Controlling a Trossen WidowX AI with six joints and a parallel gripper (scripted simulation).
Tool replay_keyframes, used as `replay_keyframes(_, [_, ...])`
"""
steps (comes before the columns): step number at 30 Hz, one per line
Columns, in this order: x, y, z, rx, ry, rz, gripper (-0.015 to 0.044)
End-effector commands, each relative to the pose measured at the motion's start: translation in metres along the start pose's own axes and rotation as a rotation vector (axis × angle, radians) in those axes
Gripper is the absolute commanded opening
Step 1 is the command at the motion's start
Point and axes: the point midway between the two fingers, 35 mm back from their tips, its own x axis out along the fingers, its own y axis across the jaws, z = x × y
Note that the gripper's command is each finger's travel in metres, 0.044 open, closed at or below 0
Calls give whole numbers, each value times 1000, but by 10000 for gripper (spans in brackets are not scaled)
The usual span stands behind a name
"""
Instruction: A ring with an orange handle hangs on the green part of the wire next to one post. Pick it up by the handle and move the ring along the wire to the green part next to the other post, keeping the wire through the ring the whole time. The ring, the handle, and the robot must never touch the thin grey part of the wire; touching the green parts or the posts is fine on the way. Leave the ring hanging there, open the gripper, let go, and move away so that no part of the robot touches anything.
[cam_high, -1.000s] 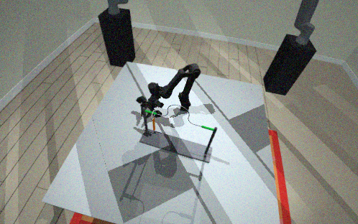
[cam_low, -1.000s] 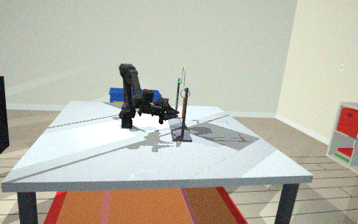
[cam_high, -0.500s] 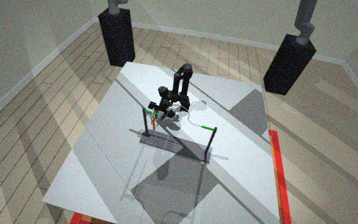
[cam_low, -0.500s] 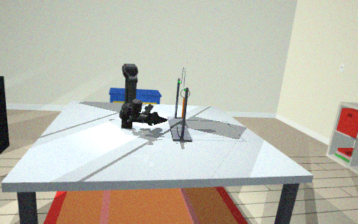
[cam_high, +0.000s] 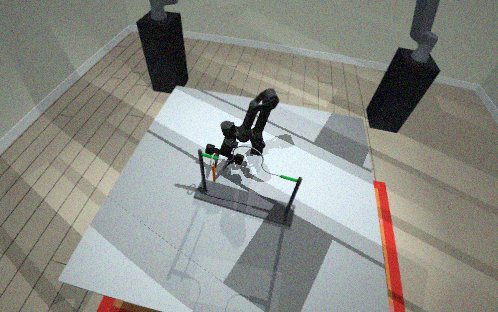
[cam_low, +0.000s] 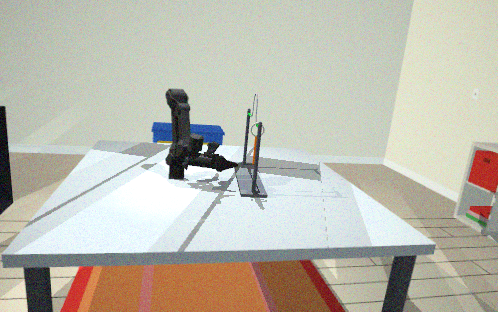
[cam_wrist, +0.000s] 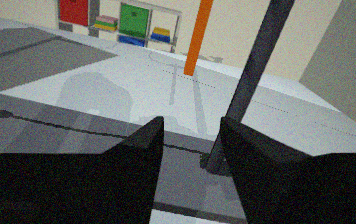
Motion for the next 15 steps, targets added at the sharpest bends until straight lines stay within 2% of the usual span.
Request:
replay_keyframes(1, [12, -3, 15, 93, 4, -26, 160])
replay_keyframes(7, [25, -1, 34, 210, -1, -58, 160])
replay_keyframes(15, [27, -1, 35, 213, -1, -59, 160])
